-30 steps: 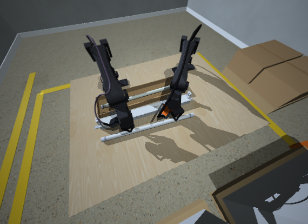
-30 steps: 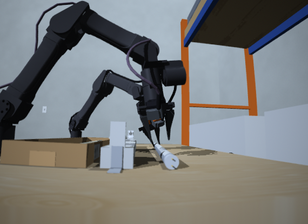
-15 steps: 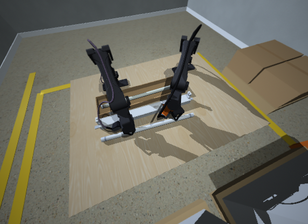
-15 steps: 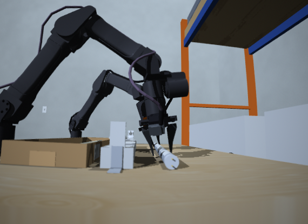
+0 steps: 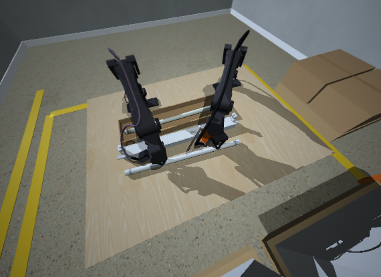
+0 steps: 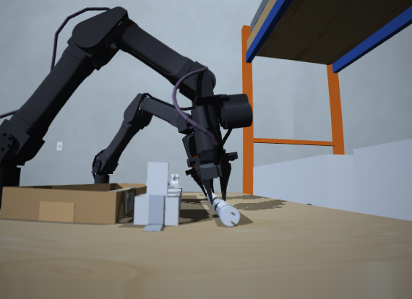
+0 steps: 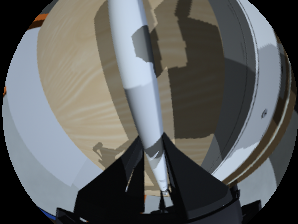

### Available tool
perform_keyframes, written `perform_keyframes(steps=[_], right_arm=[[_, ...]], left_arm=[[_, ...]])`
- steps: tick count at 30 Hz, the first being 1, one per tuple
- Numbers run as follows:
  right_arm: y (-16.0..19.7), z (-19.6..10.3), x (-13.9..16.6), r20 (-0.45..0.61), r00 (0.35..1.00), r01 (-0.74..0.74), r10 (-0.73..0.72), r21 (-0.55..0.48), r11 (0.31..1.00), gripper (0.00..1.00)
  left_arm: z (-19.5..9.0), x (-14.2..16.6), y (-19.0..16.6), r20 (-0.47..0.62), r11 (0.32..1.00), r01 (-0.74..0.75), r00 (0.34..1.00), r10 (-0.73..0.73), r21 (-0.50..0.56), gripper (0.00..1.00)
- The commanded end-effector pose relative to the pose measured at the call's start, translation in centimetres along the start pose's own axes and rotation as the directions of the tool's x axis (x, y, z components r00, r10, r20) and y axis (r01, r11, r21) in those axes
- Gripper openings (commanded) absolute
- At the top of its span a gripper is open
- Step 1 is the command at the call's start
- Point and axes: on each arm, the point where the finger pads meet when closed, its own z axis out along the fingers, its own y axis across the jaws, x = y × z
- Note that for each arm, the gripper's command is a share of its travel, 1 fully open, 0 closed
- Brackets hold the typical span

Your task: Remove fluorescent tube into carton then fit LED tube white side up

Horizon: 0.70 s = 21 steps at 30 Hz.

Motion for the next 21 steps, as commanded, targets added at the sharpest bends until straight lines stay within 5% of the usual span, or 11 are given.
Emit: perform_keyframes(steps=[1,21], right_arm=[[0.0,-0.5,0.0,0.003,1.000,0.002,-0.002,0.001,1.000,0.11],[1.1,-1.8,0.0,0.005,1.000,0.002,-0.001,-0.033,0.999,0.11]], left_arm=[[-1.3,-0.6,1.5,0.028,0.999,0.017,0.999,-0.015,-0.043,0.11],[-2.7,-0.4,1.9,0.028,0.998,0.018,0.999,-0.017,-0.052,0.11]])
